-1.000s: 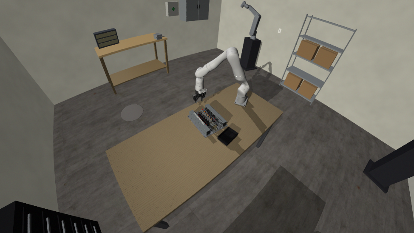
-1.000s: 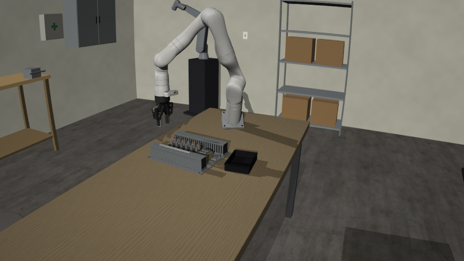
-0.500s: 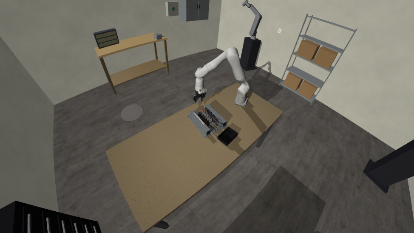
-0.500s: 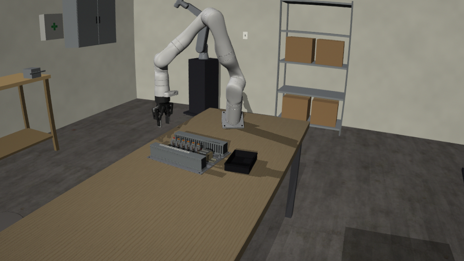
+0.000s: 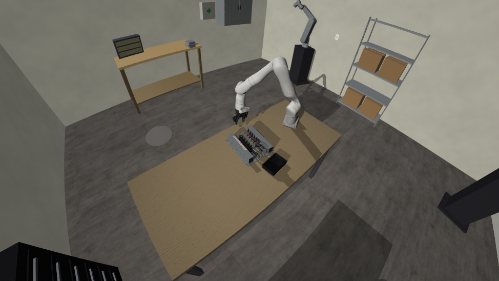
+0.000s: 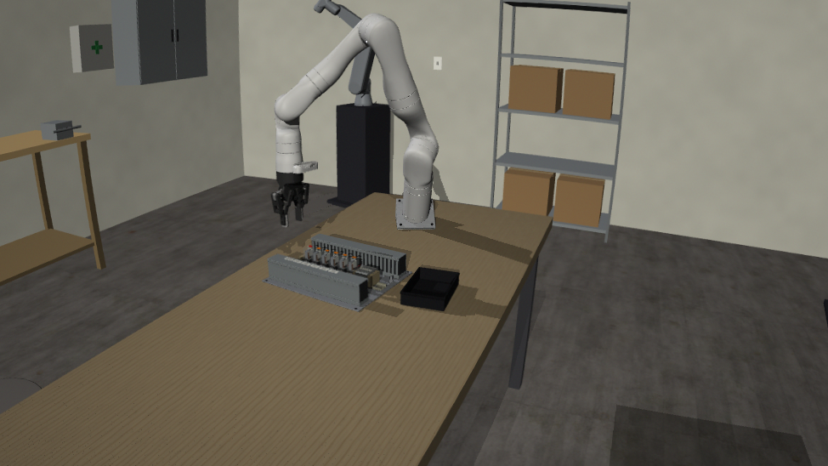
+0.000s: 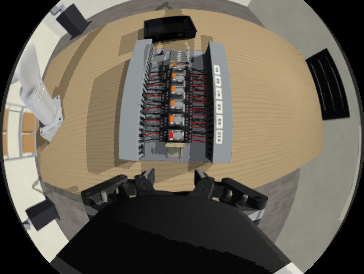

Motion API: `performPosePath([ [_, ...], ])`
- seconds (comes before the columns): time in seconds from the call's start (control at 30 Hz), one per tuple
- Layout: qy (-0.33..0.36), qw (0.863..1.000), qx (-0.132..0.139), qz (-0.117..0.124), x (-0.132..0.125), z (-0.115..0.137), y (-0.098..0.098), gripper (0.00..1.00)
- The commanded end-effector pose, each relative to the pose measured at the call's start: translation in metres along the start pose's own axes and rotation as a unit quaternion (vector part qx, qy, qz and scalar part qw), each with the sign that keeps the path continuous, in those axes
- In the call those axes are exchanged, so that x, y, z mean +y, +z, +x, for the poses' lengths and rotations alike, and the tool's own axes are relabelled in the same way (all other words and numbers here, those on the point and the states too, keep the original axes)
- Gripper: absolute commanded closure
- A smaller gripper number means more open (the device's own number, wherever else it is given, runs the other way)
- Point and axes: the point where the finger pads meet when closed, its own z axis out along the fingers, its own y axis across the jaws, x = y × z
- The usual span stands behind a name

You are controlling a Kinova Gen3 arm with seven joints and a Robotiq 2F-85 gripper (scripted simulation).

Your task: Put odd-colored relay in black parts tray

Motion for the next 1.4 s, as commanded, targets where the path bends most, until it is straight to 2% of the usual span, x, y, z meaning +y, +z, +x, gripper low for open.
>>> performPosePath([
  [0.0,0.000,1.000,-0.001,0.000,0.000,0.000,0.000,0.39],
  [0.83,0.000,1.000,-0.001,0.000,0.000,0.002,0.000,0.39],
  [1.1,0.000,1.000,-0.001,0.000,0.000,0.035,0.000,0.39],
  [1.17,0.000,1.000,-0.001,0.000,0.000,0.035,0.000,0.39],
  [1.37,0.000,1.000,-0.001,0.000,0.000,0.070,0.000,0.39],
])
